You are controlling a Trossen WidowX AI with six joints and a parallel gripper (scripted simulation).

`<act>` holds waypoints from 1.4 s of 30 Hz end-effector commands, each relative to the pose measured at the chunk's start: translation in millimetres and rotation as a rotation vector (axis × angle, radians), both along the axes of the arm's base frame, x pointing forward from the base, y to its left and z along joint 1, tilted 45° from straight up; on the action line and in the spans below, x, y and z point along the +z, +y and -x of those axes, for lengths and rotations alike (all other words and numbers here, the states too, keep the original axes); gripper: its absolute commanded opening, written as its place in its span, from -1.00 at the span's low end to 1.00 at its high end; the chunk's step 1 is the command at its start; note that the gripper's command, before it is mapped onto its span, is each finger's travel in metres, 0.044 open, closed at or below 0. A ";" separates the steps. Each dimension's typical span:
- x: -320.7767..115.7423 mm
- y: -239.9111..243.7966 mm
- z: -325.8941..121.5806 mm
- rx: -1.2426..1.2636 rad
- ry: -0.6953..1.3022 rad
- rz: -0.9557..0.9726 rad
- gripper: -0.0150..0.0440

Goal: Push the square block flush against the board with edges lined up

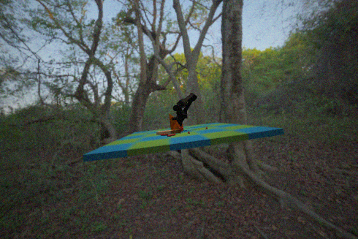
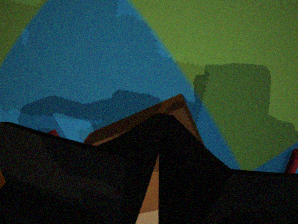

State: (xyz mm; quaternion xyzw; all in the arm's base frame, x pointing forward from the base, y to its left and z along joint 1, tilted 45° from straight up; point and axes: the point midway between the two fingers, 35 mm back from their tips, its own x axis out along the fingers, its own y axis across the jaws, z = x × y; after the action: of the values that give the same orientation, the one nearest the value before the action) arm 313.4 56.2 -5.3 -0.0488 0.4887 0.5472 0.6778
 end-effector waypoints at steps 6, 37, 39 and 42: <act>-19.5 -19.8 -17.0 -0.223 0.215 0.029 -0.49; -87.3 -7.0 -27.2 -0.525 0.516 0.056 -0.49; -87.5 -7.6 -24.7 -0.525 0.516 0.056 -0.49; -88.0 -8.5 -20.3 -0.525 0.516 0.056 -0.49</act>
State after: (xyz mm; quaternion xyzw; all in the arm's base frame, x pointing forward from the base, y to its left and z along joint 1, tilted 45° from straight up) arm 340.5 47.6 -92.4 0.1967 0.6528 0.3349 0.6504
